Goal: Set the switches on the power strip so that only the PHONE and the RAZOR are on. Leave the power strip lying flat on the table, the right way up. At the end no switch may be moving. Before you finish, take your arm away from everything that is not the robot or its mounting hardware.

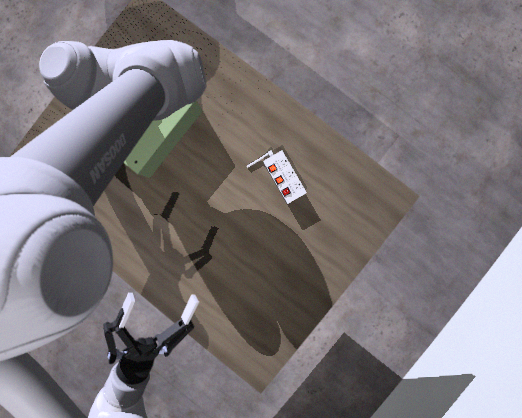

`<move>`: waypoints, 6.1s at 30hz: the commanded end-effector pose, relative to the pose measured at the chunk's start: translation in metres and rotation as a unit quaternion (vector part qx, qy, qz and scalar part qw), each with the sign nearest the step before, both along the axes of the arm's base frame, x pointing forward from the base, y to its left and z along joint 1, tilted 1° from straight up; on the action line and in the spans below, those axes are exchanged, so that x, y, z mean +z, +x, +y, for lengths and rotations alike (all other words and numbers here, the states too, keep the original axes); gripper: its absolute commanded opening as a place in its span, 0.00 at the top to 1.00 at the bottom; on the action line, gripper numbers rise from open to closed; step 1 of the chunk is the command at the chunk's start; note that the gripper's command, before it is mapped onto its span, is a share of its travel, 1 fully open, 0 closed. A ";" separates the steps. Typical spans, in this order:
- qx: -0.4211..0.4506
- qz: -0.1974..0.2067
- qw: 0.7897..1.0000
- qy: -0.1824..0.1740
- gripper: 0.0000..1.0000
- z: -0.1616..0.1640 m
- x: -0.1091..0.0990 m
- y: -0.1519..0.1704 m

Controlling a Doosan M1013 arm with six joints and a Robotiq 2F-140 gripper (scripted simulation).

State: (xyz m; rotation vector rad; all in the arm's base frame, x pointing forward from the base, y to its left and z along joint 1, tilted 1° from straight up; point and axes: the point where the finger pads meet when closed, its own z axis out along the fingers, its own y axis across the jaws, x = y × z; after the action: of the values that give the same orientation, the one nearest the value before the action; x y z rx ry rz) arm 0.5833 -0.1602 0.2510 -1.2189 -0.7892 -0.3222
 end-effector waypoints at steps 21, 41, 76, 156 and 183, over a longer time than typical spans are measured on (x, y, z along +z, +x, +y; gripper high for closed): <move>0.000 0.000 1.000 0.000 1.00 0.000 0.000 0.000; 0.000 0.000 1.000 0.000 1.00 0.000 0.000 0.000; 0.138 0.021 0.769 -0.624 1.00 0.264 -0.174 -0.118; 0.026 -0.220 0.614 -0.758 1.00 0.330 -0.201 -0.123; 0.030 -0.217 0.616 -0.757 1.00 0.330 -0.291 -0.126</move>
State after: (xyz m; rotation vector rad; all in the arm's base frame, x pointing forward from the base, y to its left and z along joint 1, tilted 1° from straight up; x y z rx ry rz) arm 0.4579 0.1703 -0.0362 -2.7578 -1.6399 0.2657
